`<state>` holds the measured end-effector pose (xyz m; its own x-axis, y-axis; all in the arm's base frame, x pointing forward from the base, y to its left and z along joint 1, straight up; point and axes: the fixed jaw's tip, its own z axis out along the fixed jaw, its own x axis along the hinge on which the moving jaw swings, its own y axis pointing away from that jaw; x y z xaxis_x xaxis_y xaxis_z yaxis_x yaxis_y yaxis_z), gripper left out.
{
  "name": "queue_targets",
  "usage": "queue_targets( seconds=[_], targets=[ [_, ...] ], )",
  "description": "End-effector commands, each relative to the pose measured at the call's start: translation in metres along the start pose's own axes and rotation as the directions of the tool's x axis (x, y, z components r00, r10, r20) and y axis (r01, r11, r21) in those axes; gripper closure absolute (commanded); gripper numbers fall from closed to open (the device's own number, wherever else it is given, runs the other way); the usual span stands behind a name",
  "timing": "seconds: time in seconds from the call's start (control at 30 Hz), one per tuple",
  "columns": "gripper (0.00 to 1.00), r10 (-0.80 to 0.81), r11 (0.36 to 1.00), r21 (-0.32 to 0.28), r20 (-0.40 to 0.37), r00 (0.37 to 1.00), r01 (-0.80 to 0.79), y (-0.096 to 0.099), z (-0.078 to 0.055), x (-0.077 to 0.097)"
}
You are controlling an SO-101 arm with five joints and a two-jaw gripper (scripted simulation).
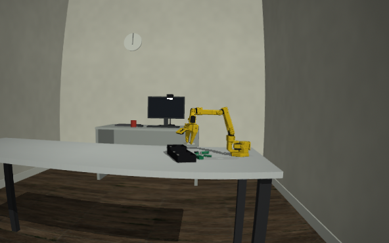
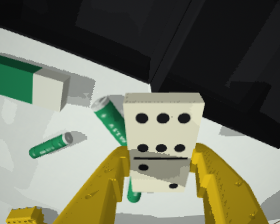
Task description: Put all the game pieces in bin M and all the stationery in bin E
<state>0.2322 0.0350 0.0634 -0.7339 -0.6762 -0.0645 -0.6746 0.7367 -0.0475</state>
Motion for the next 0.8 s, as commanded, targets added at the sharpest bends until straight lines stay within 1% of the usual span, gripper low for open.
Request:
queue_targets(
  seconds=[0.0, 0.4, 0.57, 0.63, 0.77],
  targets=[
    [1.00, 0.050, 0.998, 0.032, 0.062, 0.997, -0.052, 0.000, -0.008, -0.015],
    [1.00, 0.076, 0.996, 0.033, 0.071, 0.995, -0.078, 0.001, -0.008, -0.019],
    [1.00, 0.137, 0.990, 0.033, 0.094, 0.986, -0.140, 0.004, -0.008, -0.029],
    [1.00, 0.137, 0.990, 0.033, 0.094, 0.986, -0.140, 0.004, -0.008, -0.029],
    [1.00, 0.215, 0.975, 0.026, 0.125, 0.969, -0.220, 0.008, -0.008, -0.042]
  ],
)
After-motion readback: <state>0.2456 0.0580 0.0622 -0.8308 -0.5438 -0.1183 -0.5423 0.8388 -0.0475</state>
